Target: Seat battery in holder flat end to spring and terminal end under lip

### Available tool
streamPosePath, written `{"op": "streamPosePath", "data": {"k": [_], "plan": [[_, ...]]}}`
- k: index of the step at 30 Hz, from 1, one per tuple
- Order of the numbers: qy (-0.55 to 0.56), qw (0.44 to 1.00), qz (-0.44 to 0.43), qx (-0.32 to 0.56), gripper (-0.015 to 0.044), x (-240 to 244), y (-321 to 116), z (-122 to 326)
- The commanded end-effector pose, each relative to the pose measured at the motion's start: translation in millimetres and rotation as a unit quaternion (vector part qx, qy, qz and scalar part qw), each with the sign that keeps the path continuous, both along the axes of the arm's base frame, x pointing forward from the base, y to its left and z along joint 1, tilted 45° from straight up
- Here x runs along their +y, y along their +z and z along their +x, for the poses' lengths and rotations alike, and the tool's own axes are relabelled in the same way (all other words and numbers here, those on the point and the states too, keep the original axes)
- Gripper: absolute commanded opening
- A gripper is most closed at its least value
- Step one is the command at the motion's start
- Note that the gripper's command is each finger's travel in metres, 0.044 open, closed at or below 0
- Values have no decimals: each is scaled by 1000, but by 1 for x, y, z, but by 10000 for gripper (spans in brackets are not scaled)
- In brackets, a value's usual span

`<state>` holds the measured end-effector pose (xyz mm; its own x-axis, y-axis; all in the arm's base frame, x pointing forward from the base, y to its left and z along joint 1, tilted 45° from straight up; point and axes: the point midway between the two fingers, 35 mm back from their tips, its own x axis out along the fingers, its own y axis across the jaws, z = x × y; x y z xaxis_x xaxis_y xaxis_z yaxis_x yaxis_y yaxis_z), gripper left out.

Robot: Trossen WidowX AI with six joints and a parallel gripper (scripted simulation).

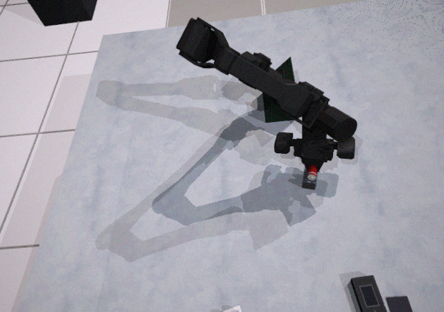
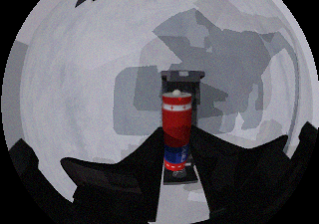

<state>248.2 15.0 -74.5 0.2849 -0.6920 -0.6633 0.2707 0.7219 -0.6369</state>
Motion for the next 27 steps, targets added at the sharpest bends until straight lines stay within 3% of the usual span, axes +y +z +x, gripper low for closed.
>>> {"op": "streamPosePath", "data": {"k": [1, 27], "plan": [[-15, 1000, 10, 20, 67, -2, -5, -4], [-91, 991, 44, 91, 67, -8, -1, 0]]}}
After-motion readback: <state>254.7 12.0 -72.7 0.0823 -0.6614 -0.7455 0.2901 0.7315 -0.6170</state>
